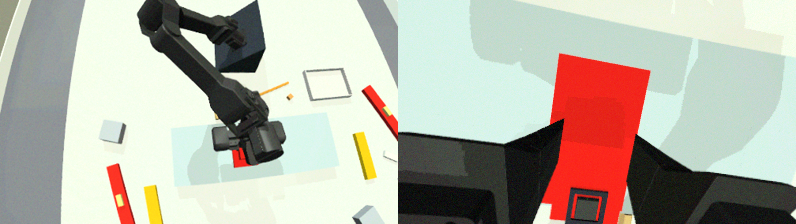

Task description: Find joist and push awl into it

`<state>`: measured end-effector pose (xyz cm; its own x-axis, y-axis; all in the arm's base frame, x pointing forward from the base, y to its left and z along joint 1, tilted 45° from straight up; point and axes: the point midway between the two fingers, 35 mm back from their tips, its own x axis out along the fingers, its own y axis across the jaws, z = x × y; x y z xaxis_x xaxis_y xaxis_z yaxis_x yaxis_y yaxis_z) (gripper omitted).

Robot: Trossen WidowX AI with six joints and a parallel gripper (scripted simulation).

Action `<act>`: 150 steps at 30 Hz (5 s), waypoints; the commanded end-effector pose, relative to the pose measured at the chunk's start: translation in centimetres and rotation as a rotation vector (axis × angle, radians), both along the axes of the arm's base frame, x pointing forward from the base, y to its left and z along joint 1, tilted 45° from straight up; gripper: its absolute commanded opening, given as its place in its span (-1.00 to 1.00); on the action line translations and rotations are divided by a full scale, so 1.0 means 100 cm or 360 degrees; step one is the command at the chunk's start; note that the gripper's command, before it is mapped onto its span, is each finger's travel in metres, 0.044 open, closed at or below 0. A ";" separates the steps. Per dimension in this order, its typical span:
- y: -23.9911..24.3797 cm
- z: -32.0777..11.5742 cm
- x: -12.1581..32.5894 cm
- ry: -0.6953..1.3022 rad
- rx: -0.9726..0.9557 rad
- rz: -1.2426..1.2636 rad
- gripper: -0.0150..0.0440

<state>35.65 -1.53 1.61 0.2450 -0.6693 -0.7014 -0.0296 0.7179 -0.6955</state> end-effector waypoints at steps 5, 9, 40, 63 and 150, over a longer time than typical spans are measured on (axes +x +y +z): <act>-0.010 0.009 0.000 0.0000 -0.0011 0.0000 -0.49; -0.015 0.013 0.000 0.0001 -0.0011 0.0000 -0.49; -0.048 0.046 0.001 0.0001 -0.0014 0.0000 -0.49; -0.073 0.071 0.003 0.0000 -0.0016 0.0000 -0.49; 0.019 0.134 0.025 0.0197 0.0065 0.0272 -0.49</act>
